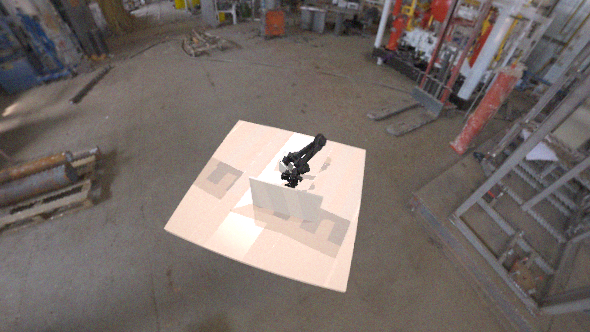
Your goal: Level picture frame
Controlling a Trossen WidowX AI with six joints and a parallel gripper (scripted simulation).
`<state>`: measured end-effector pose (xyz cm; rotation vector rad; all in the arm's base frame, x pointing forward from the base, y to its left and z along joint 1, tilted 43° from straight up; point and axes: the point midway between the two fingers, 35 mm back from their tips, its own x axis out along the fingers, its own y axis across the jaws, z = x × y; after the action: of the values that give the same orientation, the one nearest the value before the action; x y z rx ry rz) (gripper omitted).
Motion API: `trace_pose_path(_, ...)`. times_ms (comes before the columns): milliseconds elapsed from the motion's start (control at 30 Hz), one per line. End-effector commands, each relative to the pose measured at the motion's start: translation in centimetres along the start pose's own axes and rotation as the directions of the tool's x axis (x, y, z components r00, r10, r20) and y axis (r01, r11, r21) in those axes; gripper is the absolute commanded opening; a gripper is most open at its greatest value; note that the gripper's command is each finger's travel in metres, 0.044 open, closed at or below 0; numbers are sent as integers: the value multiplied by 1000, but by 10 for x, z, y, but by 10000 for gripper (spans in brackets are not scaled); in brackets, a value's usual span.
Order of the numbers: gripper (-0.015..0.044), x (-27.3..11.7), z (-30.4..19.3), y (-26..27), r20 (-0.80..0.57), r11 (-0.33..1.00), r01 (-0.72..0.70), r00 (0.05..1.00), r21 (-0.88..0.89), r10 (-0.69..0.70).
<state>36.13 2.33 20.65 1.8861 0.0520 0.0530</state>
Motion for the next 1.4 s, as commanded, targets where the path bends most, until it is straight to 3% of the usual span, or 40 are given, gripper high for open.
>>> trace_pose_path(0,0,0,0,0,1,1000,-1,1000,4,1)
trace_pose_path(1367,0,0,0,10,1,1000,-1,1000,4,1)
